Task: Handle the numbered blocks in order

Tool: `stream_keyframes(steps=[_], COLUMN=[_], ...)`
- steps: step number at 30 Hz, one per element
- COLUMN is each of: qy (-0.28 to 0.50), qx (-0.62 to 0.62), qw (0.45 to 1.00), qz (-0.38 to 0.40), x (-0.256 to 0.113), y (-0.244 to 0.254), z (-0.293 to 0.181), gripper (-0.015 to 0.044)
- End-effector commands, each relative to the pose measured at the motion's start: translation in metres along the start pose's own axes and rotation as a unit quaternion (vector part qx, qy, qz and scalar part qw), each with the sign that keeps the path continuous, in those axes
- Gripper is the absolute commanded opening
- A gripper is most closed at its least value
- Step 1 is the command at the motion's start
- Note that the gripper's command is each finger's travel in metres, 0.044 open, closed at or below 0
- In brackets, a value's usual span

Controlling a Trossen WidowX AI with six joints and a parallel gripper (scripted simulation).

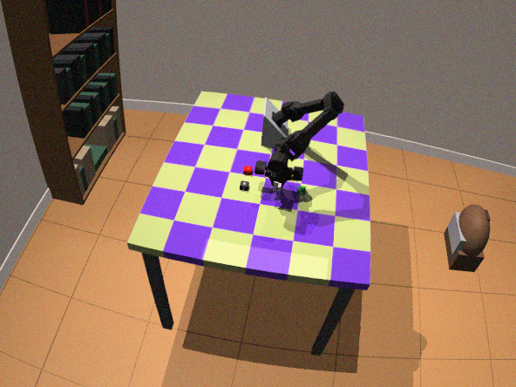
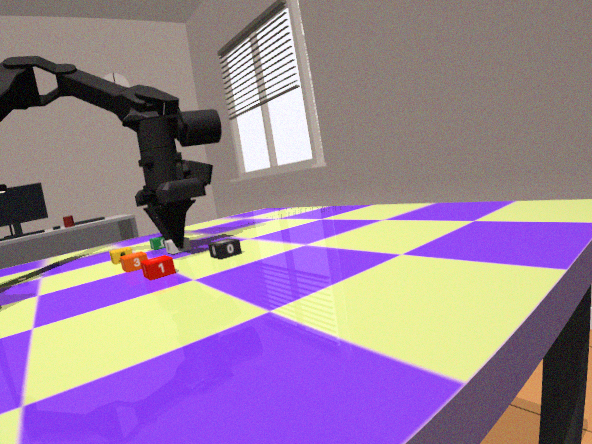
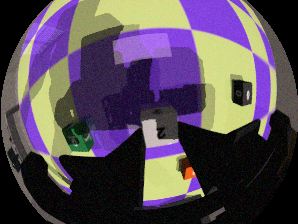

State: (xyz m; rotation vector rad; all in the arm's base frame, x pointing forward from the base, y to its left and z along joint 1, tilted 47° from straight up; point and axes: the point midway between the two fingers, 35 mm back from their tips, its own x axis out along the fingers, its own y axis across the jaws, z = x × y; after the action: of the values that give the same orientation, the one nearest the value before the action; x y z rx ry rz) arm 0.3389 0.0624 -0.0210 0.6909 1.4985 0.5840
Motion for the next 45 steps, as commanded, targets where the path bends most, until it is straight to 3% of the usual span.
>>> stream_keyframes(steps=[1, 6, 17, 21, 24, 29, 31, 36, 40, 45], qy=[-0.001, -0.001, -0.001, -0.001, -0.001, -0.001, -0.001, -0.001, -0.001, -0.001], qx=[0.002, 0.002, 0.002, 0.002, 0.002, 0.002, 0.002, 0.002, 0.002, 0.002], qw=[1.0, 1.0, 1.0, 1.0, 1.0, 1.0, 1.0, 1.0, 1.0, 1.0], qz=[0.001, 0.001, 0.001, 0.001, 0.0, 0.0, -0.001, -0.002, -0.002, -0.002], x=[0.002, 0.002, 0.002, -0.001, -0.032, -0.035, -0.045, -0.113, -0.116, -0.116], y=[0.0, 0.0, 0.0, 0.0, -0.001, -0.001, -0.001, -0.001, -0.001, -0.001], z=[0.0, 0.0, 0.0, 0.0, 0.0, 0.0, 0.001, 0.0, 0.0, 0.0], gripper=[0.012, 0.012, 0.04, 0.04, 0.04, 0.04, 0.0348, 0.0216, 0.012, 0.012])
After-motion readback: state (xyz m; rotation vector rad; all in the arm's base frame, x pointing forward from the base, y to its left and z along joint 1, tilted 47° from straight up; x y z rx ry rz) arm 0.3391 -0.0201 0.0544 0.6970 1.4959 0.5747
